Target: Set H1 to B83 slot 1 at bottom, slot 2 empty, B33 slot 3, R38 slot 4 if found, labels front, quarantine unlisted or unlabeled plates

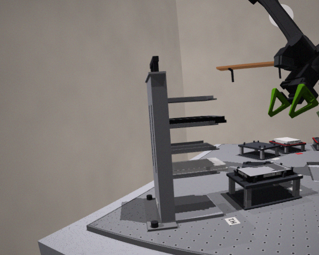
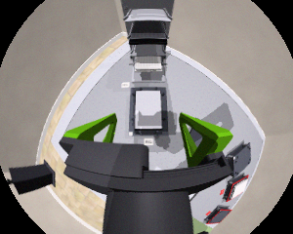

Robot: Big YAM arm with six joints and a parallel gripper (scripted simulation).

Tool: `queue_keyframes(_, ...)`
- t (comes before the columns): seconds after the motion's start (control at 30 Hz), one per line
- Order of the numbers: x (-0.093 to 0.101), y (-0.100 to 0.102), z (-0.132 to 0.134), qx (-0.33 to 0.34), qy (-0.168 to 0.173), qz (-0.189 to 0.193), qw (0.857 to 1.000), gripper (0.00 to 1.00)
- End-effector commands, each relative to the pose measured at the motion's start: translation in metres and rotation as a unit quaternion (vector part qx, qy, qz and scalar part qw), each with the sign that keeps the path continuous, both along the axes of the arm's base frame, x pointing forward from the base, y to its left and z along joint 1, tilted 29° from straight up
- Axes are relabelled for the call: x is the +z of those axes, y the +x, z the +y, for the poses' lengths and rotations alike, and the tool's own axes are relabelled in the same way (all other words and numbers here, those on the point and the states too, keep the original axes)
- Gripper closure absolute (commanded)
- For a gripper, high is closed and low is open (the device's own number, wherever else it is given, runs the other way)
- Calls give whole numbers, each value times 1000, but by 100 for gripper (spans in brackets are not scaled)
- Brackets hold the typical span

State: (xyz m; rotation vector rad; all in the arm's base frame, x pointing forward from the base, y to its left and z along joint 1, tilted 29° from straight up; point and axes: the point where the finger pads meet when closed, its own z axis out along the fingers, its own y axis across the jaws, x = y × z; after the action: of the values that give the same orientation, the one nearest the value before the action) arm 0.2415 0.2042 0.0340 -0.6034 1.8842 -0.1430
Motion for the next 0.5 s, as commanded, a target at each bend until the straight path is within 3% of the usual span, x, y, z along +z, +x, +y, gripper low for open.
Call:
queue_keyframes(0.0, 3, -3, 5, 0, 8, 4, 1000, 0)
queue_keyframes(0.47, 45, -15, 29, 8, 15, 5, 1000, 0)
